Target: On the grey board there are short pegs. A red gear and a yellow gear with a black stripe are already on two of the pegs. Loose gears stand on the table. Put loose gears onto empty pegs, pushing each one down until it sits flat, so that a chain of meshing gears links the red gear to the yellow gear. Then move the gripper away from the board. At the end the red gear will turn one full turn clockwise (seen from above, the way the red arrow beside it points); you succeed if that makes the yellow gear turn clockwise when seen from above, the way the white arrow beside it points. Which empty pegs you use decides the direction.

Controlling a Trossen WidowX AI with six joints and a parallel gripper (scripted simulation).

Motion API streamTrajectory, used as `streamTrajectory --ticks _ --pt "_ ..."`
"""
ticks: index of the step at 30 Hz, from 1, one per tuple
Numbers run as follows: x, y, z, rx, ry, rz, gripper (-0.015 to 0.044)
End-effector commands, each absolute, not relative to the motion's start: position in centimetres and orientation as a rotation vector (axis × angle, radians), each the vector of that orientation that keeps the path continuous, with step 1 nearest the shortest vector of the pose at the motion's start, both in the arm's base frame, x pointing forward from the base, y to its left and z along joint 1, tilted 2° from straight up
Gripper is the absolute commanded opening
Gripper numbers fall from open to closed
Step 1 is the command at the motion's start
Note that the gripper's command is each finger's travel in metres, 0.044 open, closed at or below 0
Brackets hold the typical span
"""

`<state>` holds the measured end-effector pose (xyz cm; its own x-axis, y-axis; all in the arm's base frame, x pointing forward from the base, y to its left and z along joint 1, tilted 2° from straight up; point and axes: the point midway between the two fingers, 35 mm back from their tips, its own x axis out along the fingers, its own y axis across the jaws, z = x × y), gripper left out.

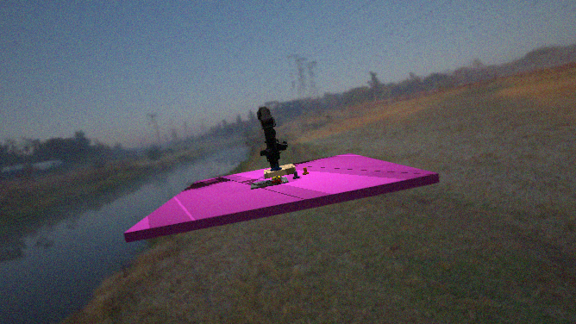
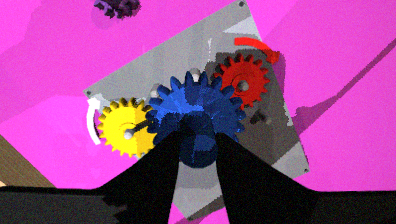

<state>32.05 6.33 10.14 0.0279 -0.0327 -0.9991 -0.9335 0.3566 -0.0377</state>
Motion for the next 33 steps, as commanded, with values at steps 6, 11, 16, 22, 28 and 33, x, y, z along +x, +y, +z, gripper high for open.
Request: streamTrajectory --ticks 6,11,16,22,28,33 --pt "31.33 5.13 9.36 -0.979 1.354 0.897 0.0" --pt "31.04 4.73 9.02 -0.979 1.354 0.898 0.0" --pt "31.1 4.8 9.14 -0.979 1.354 0.898 0.0" --pt "31.1 4.8 9.14 -0.979 1.354 0.898 0.0" --pt "31.1 4.8 9.14 -0.979 1.354 0.898 0.0" --pt "31.11 4.8 9.1 -0.981 1.353 0.899 0.0"
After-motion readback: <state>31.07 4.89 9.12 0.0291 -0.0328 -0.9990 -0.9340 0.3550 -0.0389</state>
